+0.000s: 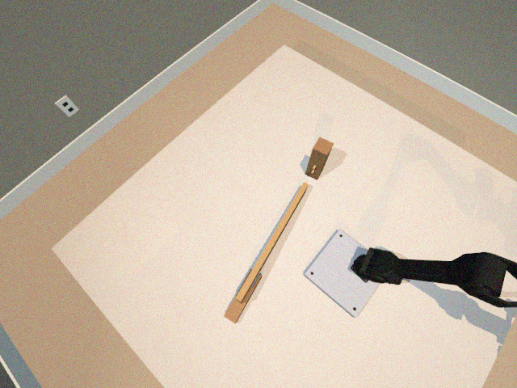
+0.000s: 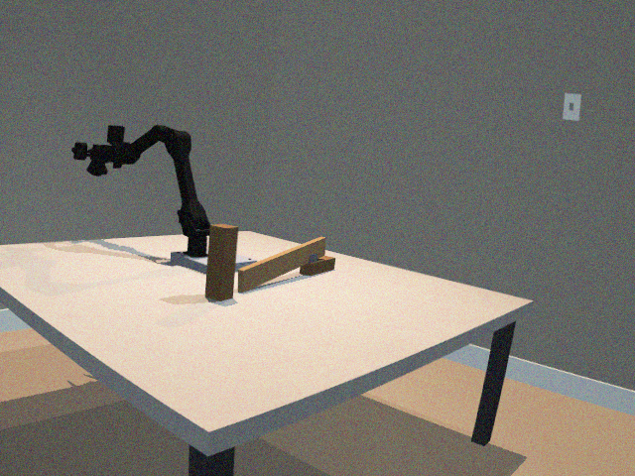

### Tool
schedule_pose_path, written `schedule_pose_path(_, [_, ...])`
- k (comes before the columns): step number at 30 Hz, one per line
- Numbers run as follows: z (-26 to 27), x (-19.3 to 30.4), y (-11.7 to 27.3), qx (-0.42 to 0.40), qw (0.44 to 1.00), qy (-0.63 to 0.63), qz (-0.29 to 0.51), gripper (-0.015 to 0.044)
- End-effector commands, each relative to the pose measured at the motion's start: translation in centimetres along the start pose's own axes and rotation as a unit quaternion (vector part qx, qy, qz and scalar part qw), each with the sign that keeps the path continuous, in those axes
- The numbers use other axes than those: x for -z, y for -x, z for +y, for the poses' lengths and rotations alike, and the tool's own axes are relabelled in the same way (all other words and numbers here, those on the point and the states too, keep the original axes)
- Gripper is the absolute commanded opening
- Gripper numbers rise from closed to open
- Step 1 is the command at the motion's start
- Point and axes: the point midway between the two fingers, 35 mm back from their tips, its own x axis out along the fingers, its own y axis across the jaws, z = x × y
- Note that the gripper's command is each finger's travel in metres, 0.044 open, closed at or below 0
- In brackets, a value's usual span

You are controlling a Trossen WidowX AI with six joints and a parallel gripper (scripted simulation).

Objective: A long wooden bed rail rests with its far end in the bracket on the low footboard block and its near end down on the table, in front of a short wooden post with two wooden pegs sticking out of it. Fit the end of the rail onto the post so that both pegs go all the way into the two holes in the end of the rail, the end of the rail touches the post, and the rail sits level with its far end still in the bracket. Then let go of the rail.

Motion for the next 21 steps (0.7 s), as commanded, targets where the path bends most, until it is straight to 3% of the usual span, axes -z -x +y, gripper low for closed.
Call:
schedule_pose_path(1, [-0.1,0.0,0.0,0.001,1.000,0.000,0.000,0.0426])
schedule_pose_path(11, [-9.9,-0.7,0.9,0.086,0.995,-0.042,-0.033,0.0440])
schedule_pose_path(21, [-25.2,-1.7,6.2,0.220,0.965,-0.100,-0.100,0.0440])
